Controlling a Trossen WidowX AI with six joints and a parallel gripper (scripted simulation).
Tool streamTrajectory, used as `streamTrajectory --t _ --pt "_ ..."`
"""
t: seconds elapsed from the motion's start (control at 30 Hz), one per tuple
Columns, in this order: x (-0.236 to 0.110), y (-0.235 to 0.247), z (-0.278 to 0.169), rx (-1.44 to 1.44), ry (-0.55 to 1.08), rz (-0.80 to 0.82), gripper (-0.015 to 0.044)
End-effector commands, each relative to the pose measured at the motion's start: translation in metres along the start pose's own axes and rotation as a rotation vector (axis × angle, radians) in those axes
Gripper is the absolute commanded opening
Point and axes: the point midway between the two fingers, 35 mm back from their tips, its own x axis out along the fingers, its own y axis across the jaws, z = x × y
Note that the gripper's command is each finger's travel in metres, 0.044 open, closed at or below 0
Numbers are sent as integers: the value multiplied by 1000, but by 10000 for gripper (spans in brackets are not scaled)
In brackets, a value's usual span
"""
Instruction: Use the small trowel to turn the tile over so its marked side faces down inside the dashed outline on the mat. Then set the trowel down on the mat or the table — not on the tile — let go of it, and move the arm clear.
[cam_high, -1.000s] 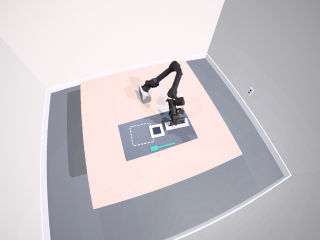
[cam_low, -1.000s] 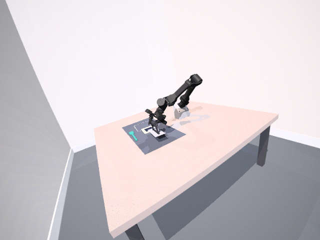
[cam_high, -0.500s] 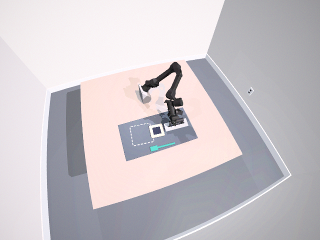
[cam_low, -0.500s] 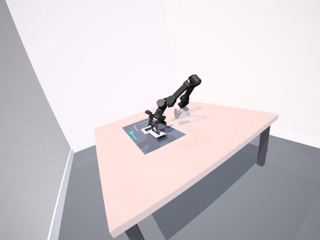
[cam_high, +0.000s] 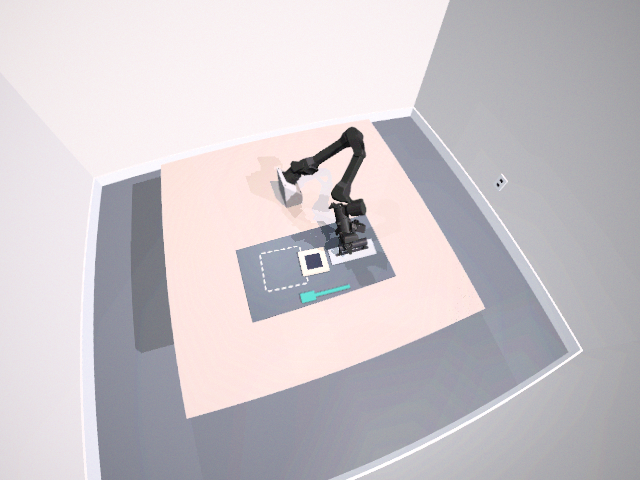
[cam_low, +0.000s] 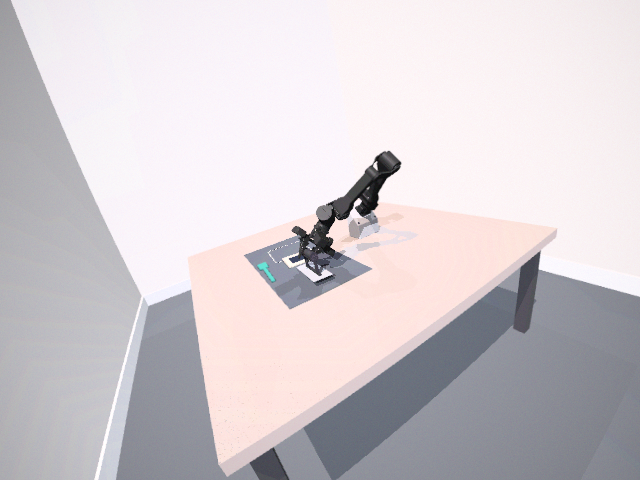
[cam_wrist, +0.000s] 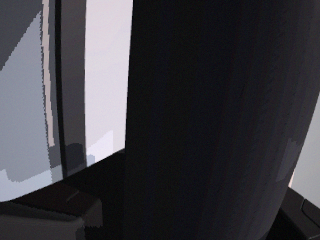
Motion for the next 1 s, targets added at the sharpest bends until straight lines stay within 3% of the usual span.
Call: streamTrajectory --t 0.0,0.97 --pt "3 2 -1 6 3 -12 0" --pt "1 -1 -44 5 5 -12 0"
